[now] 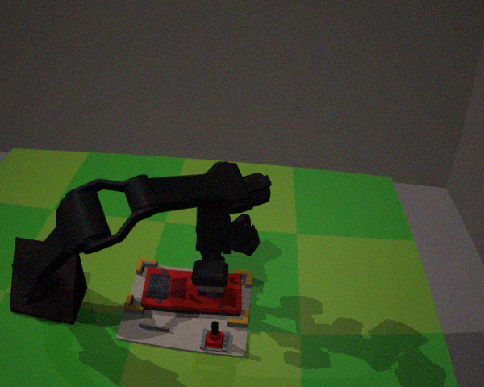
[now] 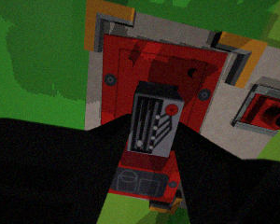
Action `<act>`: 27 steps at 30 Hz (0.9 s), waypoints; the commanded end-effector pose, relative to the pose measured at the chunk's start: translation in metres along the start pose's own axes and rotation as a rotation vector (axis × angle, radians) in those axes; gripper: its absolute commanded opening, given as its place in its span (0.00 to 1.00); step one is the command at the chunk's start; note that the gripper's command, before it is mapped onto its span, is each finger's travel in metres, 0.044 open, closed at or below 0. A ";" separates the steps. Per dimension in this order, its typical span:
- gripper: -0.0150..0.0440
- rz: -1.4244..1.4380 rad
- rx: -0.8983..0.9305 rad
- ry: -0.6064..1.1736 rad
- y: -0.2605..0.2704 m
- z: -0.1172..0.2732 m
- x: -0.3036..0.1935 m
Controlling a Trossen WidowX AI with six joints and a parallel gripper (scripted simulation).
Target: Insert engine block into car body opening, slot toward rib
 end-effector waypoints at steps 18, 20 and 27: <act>0.52 0.004 -0.003 -0.002 0.000 -0.005 0.000; 0.52 0.004 -0.003 -0.002 0.000 -0.005 0.000; 0.52 0.004 -0.003 -0.002 0.000 -0.007 0.000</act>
Point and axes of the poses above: the point midway between the two fingers, 35 mm back from their tips, its own z axis back along the fingers, its own y axis across the jaws, x = y × z, the point moved 5 cm from there along z, back along the fingers, and after that the axes turned 5 degrees about -z, right-handed, at the moved point
